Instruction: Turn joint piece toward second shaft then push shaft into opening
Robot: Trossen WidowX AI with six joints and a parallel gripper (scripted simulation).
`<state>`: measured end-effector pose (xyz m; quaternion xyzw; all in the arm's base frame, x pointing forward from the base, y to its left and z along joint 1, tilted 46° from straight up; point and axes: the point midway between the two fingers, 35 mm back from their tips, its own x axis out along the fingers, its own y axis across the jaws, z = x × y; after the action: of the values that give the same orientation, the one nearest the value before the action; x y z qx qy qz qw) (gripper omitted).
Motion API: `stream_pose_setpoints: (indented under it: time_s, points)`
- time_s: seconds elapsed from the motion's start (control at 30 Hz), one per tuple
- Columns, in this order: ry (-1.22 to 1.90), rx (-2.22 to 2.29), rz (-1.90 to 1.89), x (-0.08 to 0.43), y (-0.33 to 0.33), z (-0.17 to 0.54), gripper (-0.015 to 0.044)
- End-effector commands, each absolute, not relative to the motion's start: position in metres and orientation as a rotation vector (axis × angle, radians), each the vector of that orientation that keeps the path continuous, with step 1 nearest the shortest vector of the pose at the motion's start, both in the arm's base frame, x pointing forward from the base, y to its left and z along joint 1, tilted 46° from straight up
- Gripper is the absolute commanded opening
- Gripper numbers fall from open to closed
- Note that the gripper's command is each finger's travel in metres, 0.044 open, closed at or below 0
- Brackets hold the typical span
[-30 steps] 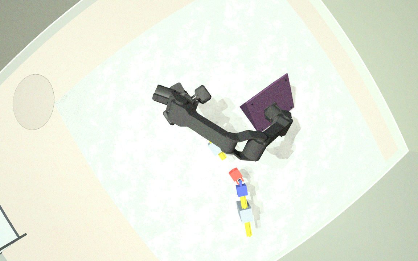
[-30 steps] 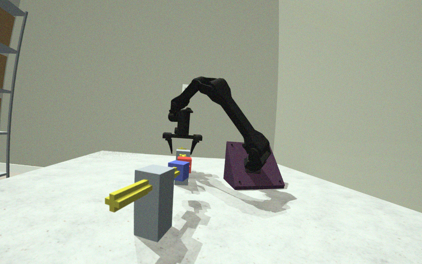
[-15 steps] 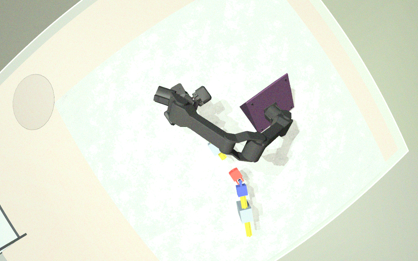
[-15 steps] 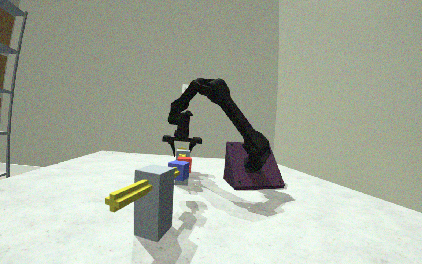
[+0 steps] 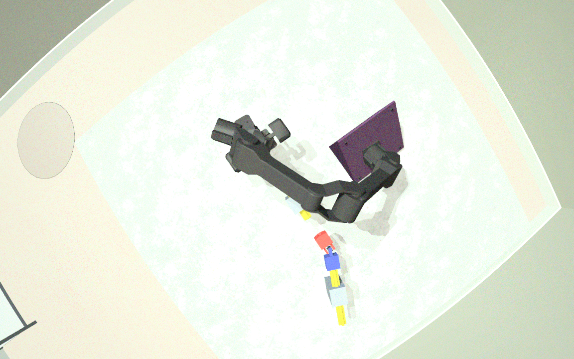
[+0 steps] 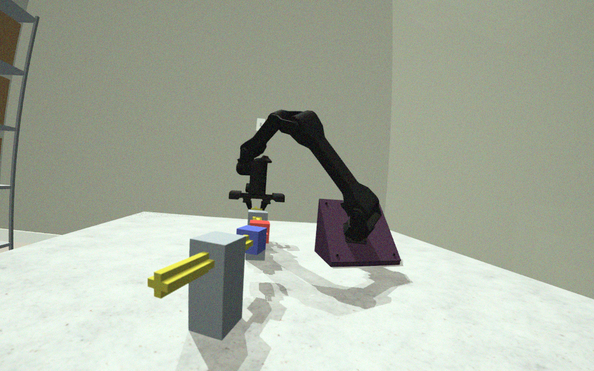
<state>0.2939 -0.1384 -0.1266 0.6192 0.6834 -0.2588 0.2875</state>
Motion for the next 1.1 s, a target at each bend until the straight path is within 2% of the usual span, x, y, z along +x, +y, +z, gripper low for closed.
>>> stream_pose_setpoints:
  time_s: [0.0,0.13,0.3,0.53,0.57,1.07]
  points:
    - [1.824,1.660,-0.693,0.294,-0.138,-0.127,0.0095]
    - [1.824,1.660,-0.693,0.294,-0.138,-0.127,0.0069]
    - [1.824,1.656,-0.691,0.294,-0.138,-0.127,0.0067]
    - [1.824,1.656,-0.691,0.294,-0.138,-0.127,0.0020]
    - [1.824,1.656,-0.691,0.294,-0.138,-0.127,0.0000]
    - [1.819,1.665,-0.689,0.293,-0.127,-0.116,0.0000]
